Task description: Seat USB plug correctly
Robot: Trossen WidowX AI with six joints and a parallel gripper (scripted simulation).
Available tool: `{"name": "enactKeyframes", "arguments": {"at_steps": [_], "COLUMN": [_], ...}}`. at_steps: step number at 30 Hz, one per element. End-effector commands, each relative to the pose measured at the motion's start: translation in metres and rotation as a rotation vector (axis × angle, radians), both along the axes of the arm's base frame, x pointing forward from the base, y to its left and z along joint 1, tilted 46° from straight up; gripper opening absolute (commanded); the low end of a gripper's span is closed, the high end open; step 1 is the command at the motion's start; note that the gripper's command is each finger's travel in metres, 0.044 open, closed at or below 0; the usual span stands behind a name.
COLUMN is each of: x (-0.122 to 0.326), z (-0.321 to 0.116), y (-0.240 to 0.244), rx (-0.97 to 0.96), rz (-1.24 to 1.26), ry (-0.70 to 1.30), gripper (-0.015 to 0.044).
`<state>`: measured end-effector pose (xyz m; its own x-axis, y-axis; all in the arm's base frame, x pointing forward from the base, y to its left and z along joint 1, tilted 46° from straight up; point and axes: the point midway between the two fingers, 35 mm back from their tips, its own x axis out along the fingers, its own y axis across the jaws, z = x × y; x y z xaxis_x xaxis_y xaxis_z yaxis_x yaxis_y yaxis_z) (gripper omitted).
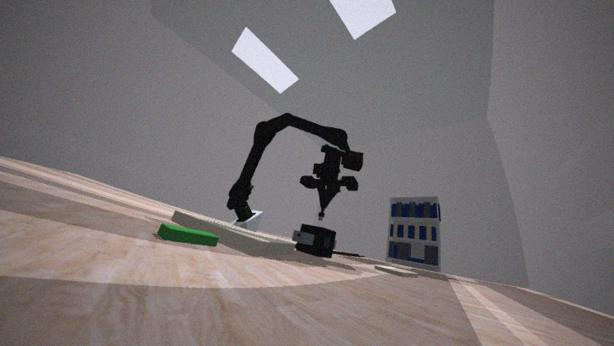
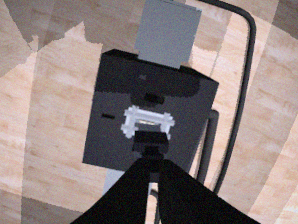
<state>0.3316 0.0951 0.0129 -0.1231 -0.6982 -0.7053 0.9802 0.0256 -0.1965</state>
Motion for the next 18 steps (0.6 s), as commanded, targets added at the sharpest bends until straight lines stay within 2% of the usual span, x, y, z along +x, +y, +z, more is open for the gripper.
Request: {"name": "enactKeyframes", "arguments": {"at_steps": [1,18], "x": [-0.0002,-0.0001], "z": [-0.0002,-0.0005], "y": [-0.0001,-0.0003], "rx": [-0.008,-0.007], "rz": [-0.044,-0.043], "ry": [-0.043,-0.042], "gripper": [0.0000,0.0000]}}
